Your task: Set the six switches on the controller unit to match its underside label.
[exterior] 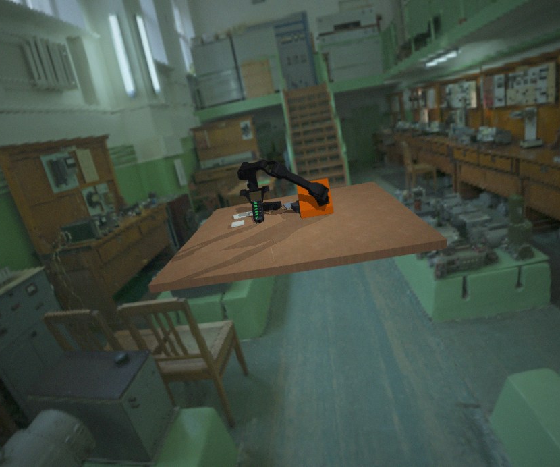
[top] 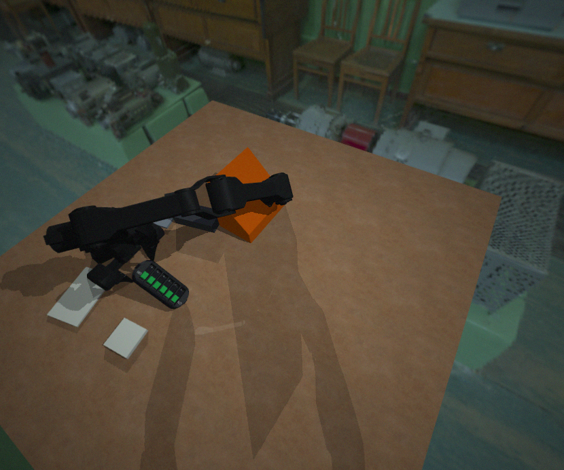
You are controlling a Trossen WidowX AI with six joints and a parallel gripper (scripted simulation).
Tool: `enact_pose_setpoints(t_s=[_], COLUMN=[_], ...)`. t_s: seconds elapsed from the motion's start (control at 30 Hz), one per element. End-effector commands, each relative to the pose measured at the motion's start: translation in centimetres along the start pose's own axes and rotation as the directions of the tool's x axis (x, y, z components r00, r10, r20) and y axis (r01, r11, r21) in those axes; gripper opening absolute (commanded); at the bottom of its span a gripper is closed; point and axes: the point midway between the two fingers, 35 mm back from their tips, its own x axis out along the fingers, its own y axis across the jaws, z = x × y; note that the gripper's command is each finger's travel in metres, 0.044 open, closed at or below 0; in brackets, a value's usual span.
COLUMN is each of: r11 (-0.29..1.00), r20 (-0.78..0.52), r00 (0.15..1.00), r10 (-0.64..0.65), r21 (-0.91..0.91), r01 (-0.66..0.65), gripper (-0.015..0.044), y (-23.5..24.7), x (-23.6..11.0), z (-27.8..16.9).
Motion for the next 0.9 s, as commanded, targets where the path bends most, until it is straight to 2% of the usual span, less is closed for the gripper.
enact_pose_setpoints(t_s=[0.0,0.87], r11=[1.000,1.000], r20=[-0.012,-0.012], r00=[1.000,1.000], r10=[-0.019,-0.019], r21=[-0.006,-0.006], r01=[0.019,0.019], gripper=[0.0338,0.0338], y=[0.0,0.0], x=[1.2,2.6], z=[0.1,1.5])
